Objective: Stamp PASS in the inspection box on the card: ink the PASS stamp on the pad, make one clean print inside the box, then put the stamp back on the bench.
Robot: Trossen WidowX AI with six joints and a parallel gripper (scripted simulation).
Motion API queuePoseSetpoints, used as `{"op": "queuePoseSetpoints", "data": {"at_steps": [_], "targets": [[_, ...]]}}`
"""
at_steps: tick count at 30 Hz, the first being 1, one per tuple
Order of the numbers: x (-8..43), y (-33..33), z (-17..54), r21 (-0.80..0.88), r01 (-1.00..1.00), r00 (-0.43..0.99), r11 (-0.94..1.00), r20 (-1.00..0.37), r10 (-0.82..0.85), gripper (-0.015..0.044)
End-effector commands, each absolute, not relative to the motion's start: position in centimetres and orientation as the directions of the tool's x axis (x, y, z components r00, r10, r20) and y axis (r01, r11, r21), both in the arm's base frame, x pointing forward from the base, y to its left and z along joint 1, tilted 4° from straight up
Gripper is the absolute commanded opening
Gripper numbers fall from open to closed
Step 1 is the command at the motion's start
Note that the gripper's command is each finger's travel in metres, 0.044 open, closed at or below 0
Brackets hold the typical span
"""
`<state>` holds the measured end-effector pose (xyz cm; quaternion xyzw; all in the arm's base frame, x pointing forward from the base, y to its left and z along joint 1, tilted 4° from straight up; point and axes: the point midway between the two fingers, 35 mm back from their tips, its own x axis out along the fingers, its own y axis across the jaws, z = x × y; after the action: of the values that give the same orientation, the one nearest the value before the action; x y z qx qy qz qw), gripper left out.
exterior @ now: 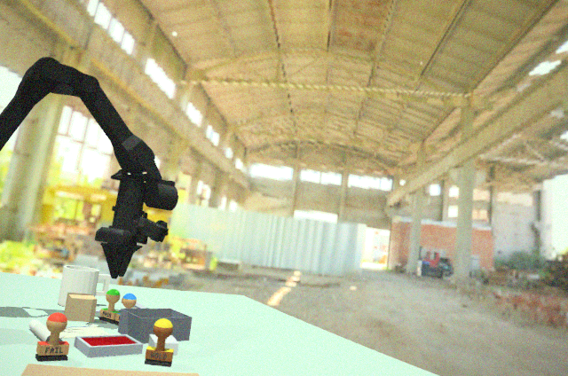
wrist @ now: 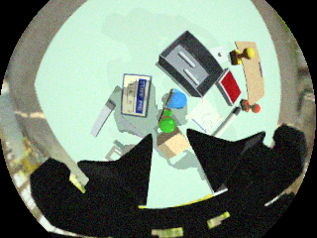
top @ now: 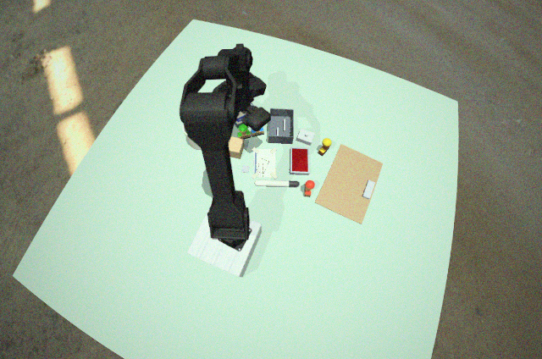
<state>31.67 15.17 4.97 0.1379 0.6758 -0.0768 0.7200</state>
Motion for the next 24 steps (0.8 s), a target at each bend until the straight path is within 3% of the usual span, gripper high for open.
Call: {"op": "queuePoseSetpoints", "data": {"at_steps": [1,24], "targets": [[31.6,15.3,4.1,0.094,0.3,0.066,0.949,-0.995,0.077,0.0229],[31.8,15.5,0.4,0.094,0.3,0.066,0.949,-0.995,0.078,0.0229]]}}
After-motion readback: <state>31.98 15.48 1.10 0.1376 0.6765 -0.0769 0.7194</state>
